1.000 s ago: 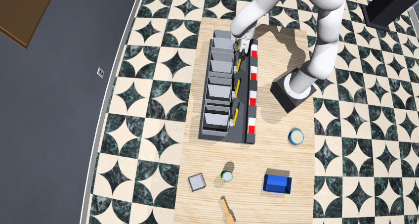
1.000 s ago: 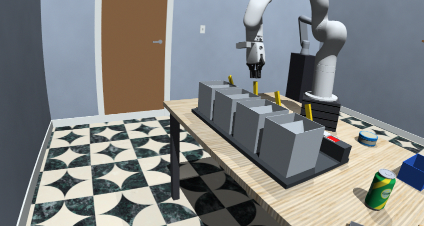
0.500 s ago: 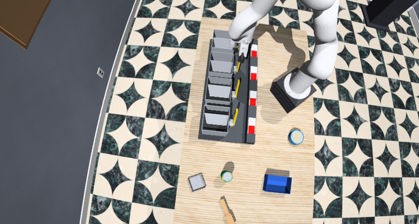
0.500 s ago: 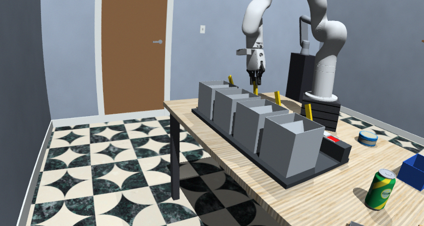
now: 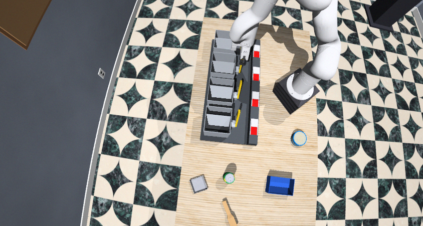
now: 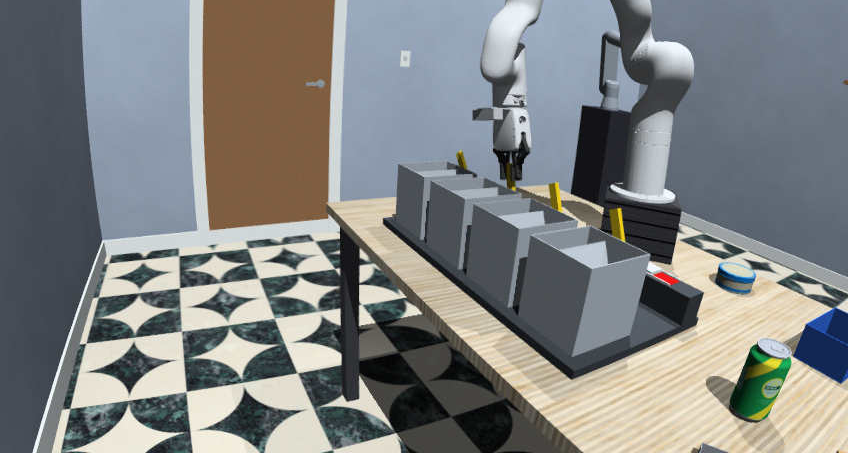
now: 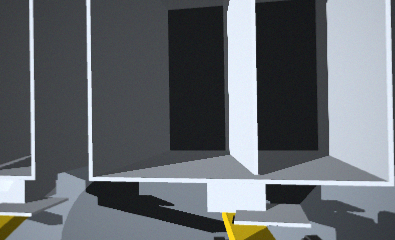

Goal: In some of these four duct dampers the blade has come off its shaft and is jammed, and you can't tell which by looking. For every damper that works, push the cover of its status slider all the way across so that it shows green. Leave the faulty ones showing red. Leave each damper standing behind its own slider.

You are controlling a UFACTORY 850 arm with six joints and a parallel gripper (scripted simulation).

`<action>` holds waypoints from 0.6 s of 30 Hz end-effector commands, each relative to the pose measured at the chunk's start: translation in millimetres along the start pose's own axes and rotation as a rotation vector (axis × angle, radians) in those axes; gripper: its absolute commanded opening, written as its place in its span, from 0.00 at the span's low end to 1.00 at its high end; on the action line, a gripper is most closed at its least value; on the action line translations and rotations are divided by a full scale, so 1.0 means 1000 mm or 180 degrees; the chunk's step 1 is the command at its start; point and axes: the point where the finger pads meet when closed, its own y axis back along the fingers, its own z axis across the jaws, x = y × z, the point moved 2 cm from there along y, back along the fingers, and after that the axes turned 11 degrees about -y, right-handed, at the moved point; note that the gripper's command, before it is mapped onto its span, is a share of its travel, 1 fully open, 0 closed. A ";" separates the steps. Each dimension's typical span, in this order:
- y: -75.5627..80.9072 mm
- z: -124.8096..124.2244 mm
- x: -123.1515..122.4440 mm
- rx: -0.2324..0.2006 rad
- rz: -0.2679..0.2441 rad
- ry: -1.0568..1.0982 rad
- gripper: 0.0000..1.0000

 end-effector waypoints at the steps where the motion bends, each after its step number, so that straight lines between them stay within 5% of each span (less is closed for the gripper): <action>1: -0.004 0.000 0.001 0.0004 0.0009 0.0002 0.39; 18: -0.008 0.000 0.001 0.0004 0.0009 0.0002 0.39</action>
